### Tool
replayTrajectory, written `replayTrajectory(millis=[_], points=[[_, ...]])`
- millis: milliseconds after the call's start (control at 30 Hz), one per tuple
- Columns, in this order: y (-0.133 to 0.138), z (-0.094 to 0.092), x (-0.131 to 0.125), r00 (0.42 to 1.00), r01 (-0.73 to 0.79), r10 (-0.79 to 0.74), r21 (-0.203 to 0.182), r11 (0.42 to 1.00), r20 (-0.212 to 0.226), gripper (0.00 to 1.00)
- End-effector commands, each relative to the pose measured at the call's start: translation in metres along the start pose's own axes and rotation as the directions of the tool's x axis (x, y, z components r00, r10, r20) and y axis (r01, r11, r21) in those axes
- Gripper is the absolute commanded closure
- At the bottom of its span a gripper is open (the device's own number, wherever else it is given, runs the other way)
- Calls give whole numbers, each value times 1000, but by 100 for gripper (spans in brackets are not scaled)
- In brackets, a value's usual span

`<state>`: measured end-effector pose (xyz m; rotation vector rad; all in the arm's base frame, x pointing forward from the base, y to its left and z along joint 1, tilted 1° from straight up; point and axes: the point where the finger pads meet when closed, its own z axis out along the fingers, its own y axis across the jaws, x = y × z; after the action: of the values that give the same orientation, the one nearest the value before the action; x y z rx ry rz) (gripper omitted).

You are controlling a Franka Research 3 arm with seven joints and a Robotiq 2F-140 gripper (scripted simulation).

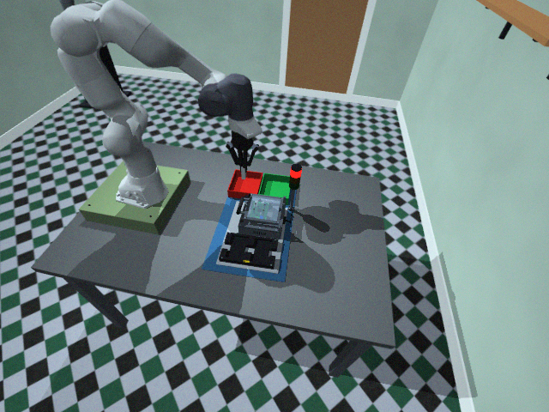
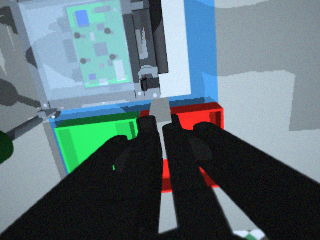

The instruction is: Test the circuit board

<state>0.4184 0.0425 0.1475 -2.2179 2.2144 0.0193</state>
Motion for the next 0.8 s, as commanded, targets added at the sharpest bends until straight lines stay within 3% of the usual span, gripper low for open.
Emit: replayTrajectory(millis=[0,367,767], points=[[0,0,-3,999,-37,37,-2,999,3,100],[0,17,-3,999,-37,37,-2,999,3,100],[0,65,-3,999,-37,37,-2,999,3,100]])
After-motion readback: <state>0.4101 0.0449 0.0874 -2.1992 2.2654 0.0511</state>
